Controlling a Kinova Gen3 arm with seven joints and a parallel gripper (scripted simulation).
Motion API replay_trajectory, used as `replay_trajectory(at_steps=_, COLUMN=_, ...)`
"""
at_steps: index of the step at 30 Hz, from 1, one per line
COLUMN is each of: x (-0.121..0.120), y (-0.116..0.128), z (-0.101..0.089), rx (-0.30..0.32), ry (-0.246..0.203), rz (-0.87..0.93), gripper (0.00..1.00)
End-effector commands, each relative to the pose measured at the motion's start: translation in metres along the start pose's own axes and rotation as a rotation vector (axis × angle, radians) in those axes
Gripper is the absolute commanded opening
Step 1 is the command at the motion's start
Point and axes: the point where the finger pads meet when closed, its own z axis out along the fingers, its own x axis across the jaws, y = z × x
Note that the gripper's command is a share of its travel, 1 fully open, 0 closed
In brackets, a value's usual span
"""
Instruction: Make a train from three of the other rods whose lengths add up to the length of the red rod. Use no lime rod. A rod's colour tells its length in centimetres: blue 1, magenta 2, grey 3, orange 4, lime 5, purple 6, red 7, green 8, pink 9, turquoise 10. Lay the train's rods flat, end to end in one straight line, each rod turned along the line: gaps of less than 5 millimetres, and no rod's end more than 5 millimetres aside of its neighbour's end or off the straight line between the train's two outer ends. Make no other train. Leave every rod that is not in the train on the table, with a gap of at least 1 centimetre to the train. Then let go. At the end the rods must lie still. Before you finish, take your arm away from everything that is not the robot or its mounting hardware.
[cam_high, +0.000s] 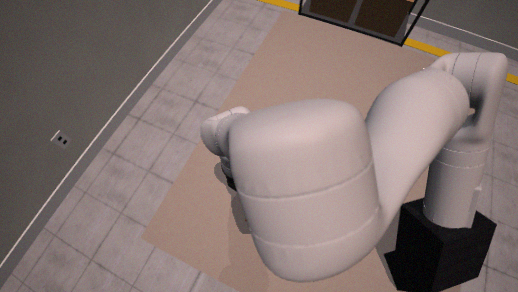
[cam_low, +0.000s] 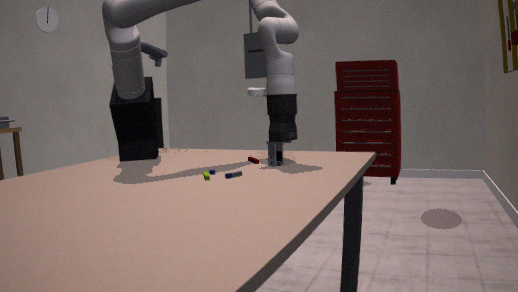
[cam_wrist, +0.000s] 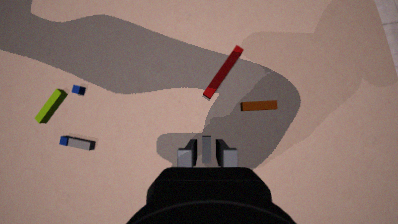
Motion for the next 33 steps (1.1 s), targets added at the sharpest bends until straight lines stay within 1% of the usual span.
replay_trajectory(at_steps=1, x=0.0005, y=0.0004, z=-0.0006, rx=-0.001, ry=0.001, rz=0.000, gripper=0.54)
replay_trajectory(at_steps=3, x=0.0005, y=0.0004, z=-0.0006, rx=-0.001, ry=0.001, rz=0.000, gripper=0.54)
replay_trajectory(at_steps=4, x=0.0005, y=0.0004, z=-0.0006, rx=-0.001, ry=0.001, rz=0.000, gripper=0.24)
replay_trajectory(at_steps=33, x=0.0005, y=0.0004, z=-0.0006, rx=-0.001, ry=0.001, rz=0.000, gripper=0.24)
